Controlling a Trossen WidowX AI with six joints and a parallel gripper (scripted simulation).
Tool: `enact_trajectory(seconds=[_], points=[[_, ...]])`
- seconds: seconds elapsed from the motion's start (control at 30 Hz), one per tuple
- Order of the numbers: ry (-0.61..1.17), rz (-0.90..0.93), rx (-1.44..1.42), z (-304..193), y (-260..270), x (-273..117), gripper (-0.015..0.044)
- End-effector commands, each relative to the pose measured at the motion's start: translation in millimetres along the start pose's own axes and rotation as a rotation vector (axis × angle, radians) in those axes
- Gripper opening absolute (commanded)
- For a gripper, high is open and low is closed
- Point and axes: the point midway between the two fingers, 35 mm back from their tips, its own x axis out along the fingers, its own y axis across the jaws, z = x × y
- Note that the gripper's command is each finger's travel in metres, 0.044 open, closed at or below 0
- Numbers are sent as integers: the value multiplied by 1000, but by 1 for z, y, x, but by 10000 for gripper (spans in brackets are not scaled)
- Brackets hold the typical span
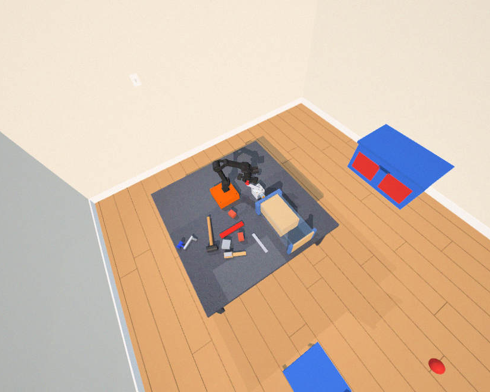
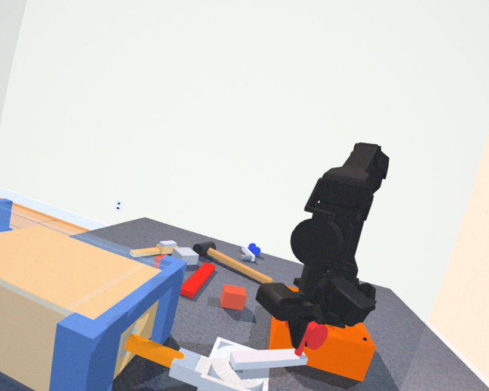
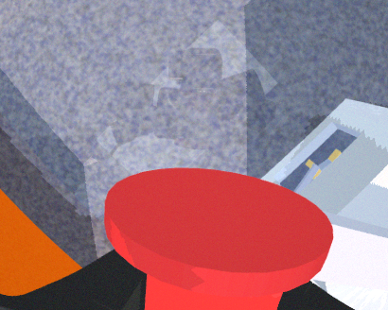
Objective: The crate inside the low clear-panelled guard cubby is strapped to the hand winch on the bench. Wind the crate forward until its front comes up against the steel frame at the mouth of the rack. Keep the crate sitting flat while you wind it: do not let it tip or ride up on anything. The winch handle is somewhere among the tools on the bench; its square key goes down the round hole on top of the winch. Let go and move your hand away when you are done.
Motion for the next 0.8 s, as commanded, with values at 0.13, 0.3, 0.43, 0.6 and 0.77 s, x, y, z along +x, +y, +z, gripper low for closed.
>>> enact_trajectory(seconds=[0.13,0.3,0.43,0.6,0.77], points=[[31,3,16,-19,1,1,0],[31,3,16,-25,1,1,0],[32,3,16,-30,0,0,0],[32,3,16,-36,-1,0,0],[33,3,16,-41,-3,0,0]])
